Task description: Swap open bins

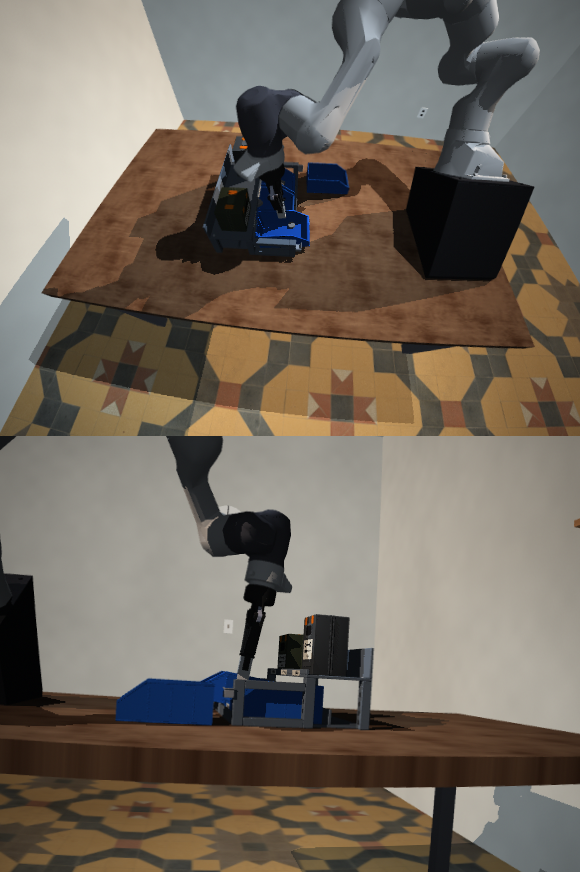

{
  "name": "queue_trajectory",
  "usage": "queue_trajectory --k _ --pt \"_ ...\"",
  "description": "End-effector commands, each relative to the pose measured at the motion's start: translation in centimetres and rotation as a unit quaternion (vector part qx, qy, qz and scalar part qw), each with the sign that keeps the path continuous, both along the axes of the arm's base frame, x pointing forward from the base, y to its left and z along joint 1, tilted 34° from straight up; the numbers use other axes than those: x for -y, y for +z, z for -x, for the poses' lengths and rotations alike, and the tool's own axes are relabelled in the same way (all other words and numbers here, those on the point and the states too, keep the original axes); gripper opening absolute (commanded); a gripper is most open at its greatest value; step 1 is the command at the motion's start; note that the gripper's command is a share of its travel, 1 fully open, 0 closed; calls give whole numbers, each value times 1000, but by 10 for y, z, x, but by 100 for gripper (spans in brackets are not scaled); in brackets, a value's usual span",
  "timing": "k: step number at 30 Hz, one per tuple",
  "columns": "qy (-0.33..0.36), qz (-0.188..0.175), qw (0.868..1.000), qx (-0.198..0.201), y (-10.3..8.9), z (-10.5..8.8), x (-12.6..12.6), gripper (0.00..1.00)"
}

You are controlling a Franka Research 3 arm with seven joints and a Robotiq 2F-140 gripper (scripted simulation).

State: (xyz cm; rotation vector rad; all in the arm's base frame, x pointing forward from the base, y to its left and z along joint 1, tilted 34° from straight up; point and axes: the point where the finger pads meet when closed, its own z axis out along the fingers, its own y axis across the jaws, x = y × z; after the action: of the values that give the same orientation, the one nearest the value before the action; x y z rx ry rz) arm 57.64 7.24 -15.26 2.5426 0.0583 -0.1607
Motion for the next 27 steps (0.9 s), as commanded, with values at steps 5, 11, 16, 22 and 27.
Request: queue_trajectory --k 5,11,16,22,27 --pt "-4 1 1000 1 5 1 -2 6" --pt "-4 1 1000 1 10 1 -5 6" --pt "-4 1 1000 1 15 2 -9 6" --pt "-4 1 1000 1 22 2 -13 6" --pt "-4 1 1000 1 27 2 -17 6"
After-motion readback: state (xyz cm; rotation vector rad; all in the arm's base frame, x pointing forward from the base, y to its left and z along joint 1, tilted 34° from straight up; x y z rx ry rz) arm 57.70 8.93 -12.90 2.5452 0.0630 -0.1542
